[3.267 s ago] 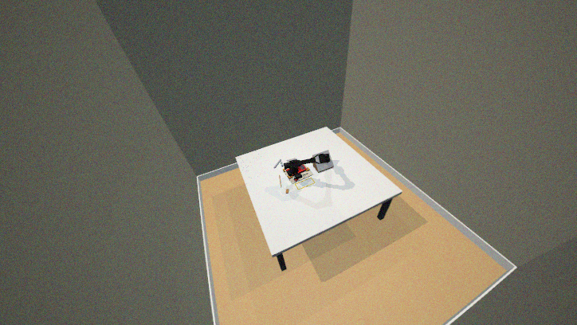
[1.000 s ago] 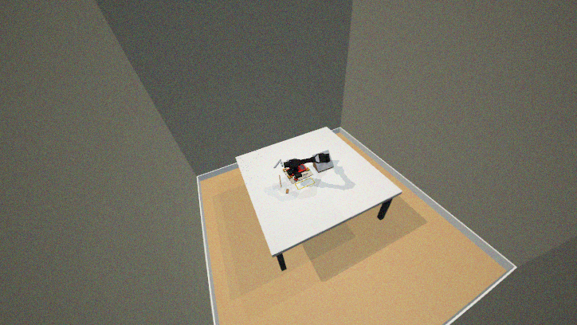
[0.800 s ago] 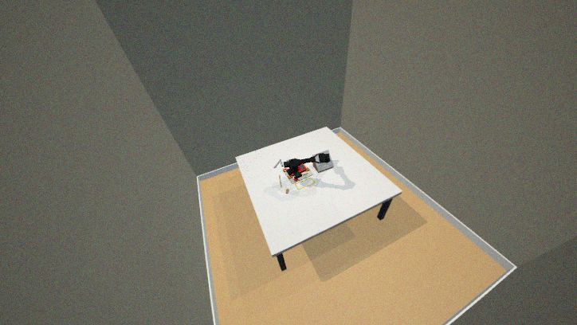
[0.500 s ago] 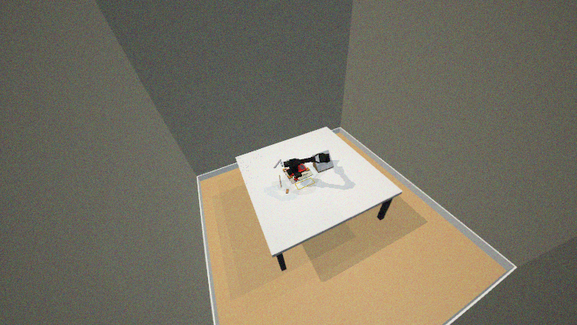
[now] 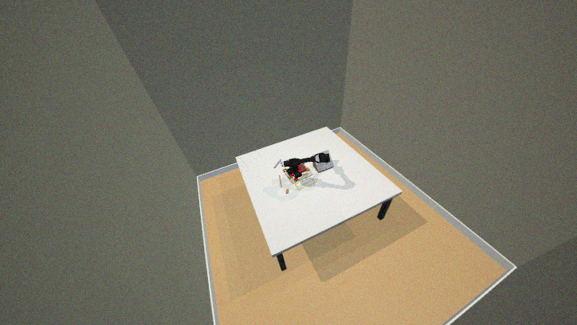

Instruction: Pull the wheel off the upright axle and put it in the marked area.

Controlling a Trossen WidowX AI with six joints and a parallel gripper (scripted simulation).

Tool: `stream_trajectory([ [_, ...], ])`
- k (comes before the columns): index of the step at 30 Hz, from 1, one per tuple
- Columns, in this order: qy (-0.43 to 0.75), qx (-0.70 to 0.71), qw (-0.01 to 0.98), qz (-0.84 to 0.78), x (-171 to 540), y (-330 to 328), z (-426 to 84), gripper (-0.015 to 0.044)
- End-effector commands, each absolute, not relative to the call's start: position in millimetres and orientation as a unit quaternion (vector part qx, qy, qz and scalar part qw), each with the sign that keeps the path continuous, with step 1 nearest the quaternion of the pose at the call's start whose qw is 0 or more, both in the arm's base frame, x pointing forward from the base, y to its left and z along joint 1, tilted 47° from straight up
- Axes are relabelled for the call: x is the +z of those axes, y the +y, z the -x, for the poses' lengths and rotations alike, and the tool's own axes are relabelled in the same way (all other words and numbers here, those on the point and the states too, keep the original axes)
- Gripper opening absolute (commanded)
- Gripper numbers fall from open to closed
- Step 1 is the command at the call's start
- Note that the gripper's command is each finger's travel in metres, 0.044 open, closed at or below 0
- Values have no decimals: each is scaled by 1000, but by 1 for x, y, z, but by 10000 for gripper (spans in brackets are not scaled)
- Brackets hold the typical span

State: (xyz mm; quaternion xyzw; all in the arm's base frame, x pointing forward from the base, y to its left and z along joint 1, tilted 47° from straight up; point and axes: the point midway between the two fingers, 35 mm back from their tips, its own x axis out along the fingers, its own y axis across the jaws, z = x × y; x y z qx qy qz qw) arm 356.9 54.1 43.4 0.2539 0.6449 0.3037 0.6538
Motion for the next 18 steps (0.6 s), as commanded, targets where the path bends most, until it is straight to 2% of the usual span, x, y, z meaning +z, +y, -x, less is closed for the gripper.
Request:
stream_trajectory([
  [1, 641, 301, 659, -254, 48, 49, -359, 0],
  [18, 641, 301, 658, -255, 52, 45, -359, 0],
])
